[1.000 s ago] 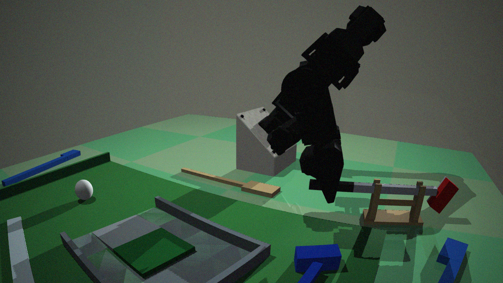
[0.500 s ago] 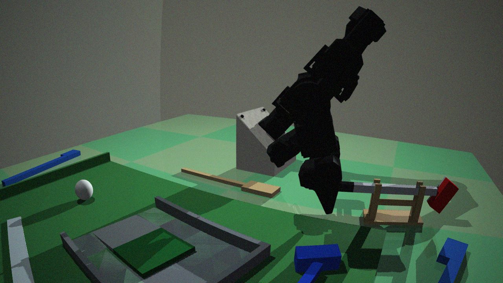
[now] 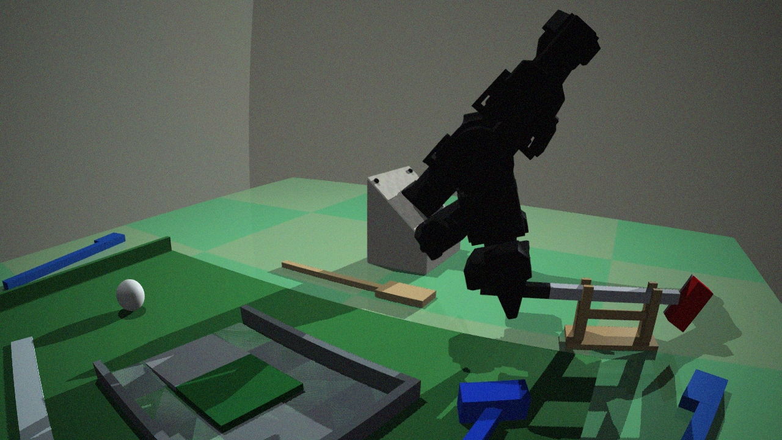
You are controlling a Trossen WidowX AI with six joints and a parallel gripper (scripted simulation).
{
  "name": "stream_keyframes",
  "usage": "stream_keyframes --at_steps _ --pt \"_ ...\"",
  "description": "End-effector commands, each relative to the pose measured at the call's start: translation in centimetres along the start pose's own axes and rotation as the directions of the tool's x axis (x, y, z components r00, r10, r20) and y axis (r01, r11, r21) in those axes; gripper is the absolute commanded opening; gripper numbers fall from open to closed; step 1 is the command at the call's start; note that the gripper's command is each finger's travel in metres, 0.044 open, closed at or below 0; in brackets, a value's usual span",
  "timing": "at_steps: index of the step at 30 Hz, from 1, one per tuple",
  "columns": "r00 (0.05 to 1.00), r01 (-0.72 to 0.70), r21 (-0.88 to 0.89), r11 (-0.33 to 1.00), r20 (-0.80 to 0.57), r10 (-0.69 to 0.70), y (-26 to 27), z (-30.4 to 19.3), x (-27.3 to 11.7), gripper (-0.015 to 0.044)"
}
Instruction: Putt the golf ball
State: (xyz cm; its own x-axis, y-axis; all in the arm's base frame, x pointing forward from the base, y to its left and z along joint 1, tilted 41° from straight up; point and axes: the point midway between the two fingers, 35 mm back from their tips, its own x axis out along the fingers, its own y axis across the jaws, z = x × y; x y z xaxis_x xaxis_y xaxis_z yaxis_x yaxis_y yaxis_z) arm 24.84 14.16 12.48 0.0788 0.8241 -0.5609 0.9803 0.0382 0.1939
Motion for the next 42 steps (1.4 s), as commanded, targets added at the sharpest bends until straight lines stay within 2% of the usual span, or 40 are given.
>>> stream_keyframes --at_steps 1,6,10,28,32,34,42 --pt "1.000 0.000 -0.001 1.000 0.000 0.000 0.0 0.0 0.0 0.0033" --pt "1.000 0.000 -0.001 1.000 0.000 0.000 0.0 0.0 0.0 0.0000" --pt "1.000 0.001 -0.001 1.000 0.004 -0.001 0.1 -0.1 -0.7 0.0000" --pt "1.000 0.004 0.003 1.000 0.007 -0.004 0.1 -2.2 -8.9 0.0000" --pt "1.000 0.003 0.004 1.000 0.004 -0.003 0.0 -2.5 -9.6 0.0000" --pt "1.000 0.003 0.035 0.999 0.024 -0.004 0.2 -1.6 -9.1 0.0000" --pt "0.990 -0.072 0.307 0.949 0.138 0.031 1.7 4.5 -11.1 0.0000"
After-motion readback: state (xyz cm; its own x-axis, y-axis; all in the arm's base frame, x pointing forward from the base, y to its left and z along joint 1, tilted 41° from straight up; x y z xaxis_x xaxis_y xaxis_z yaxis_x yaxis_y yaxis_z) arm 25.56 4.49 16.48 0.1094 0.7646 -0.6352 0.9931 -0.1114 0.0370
